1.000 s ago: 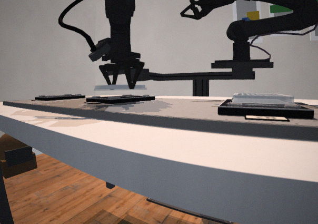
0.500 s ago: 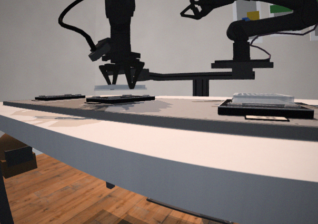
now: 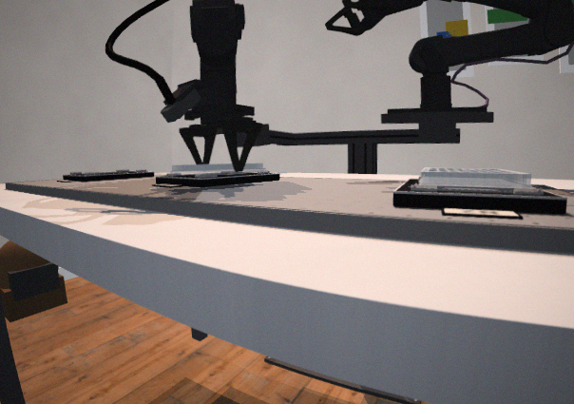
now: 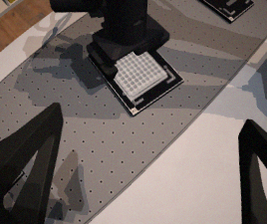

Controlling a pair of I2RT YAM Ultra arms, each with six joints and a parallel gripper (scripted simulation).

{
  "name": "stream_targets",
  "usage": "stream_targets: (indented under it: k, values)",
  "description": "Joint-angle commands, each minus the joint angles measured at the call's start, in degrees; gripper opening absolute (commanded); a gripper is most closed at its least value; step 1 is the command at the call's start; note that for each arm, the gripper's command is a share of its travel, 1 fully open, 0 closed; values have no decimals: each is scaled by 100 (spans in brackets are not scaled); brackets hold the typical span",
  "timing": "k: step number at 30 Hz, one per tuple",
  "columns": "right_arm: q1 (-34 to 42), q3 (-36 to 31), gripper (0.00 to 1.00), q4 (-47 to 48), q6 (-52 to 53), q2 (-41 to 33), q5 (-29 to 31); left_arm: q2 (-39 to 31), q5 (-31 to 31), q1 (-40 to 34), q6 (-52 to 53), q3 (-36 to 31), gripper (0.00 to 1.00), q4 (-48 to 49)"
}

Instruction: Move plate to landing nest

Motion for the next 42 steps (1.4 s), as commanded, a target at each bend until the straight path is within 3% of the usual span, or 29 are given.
stream_targets:
  k: [1, 17, 24, 42]
  values:
    - [-58, 102, 82, 46, -58, 173, 68, -91, -75, -54, -41, 171, 100, -64]
    - [34, 379, 82, -418, 63, 80, 71, -91, -75, -54, -41, 171, 100, -64]
    - [44, 9, 82, -512, 60, -341, 8, -91, -75, -54, -41, 171, 100, -64]
    - [65, -132, 82, -329, 78, -544, 53, -91, -75, -54, -41, 171, 100, -64]
